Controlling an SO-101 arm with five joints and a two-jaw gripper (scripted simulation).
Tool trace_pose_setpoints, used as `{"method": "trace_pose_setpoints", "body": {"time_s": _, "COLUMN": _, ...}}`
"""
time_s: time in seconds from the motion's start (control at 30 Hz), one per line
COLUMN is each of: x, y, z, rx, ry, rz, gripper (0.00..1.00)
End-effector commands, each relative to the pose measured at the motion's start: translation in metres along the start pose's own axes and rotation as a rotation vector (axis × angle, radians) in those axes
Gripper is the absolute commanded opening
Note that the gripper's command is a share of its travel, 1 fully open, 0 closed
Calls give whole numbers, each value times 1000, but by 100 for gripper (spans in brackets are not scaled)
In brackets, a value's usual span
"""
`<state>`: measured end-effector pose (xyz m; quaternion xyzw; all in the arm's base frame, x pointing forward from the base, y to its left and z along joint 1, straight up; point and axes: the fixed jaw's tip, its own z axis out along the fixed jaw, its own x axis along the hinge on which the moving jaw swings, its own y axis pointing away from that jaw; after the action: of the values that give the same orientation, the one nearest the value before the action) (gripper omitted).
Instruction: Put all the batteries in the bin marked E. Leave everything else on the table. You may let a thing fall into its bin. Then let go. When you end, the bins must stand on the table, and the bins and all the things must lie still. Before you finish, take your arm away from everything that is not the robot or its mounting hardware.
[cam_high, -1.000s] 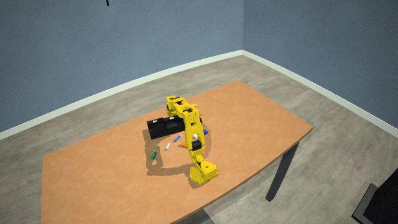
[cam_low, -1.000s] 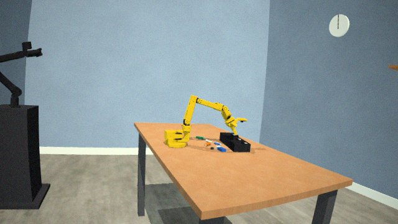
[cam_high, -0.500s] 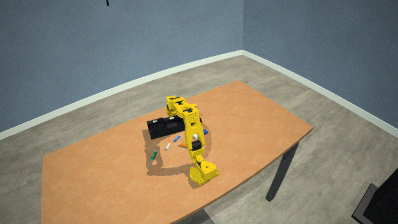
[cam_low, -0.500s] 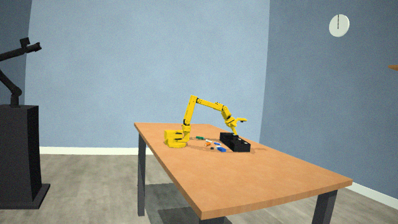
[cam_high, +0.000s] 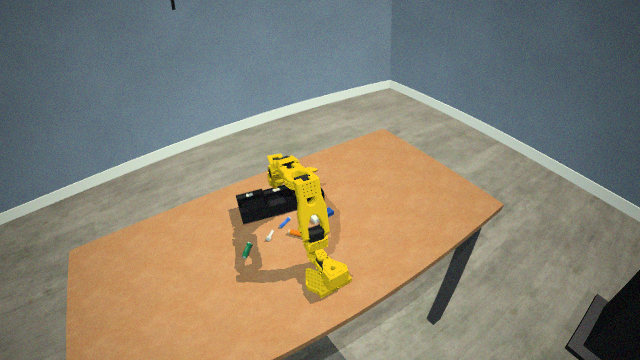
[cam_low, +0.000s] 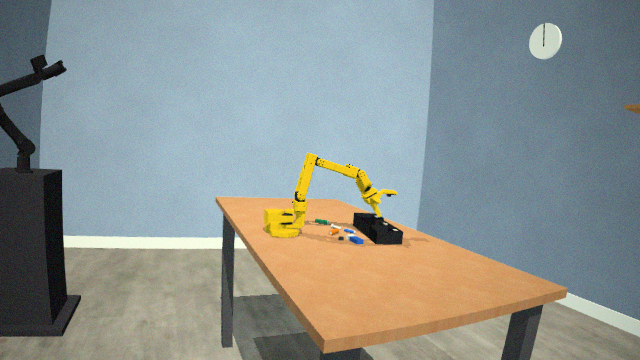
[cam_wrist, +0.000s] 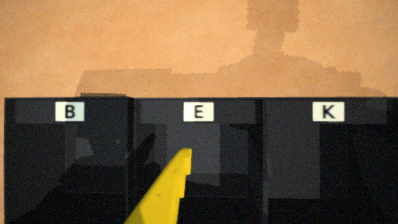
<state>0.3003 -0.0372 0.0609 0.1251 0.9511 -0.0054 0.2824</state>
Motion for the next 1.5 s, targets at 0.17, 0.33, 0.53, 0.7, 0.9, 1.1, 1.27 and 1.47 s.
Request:
{"method": "trace_pose_setpoints", "body": {"time_s": 0.17, "x": -15, "y": 4, "z": -13, "rx": -14, "ry": -79, "rz": 4, "gripper": 100}}
{"method": "trace_pose_setpoints", "body": {"time_s": 0.33, "x": -15, "y": 4, "z": -13, "rx": -14, "ry": -79, "rz": 4, "gripper": 100}}
{"method": "trace_pose_setpoints", "body": {"time_s": 0.53, "x": -16, "y": 11, "z": -13, "rx": -26, "ry": -68, "rz": 12, "gripper": 100}}
{"method": "trace_pose_setpoints", "body": {"time_s": 0.7, "x": -20, "y": 30, "z": -13, "rx": -56, "ry": -38, "rz": 32, "gripper": 100}}
{"method": "trace_pose_setpoints", "body": {"time_s": 0.9, "x": -21, "y": 50, "z": -14, "rx": -85, "ry": -4, "rz": 53, "gripper": 100}}
{"method": "trace_pose_setpoints", "body": {"time_s": 1.1, "x": -19, "y": 76, "z": -17, "rx": -116, "ry": 42, "rz": 78, "gripper": 100}}
{"method": "trace_pose_setpoints", "body": {"time_s": 1.27, "x": -17, "y": 85, "z": -18, "rx": -126, "ry": 60, "rz": 87, "gripper": 100}}
{"method": "trace_pose_setpoints", "body": {"time_s": 1.47, "x": -17, "y": 86, "z": -18, "rx": -127, "ry": 61, "rz": 87, "gripper": 100}}
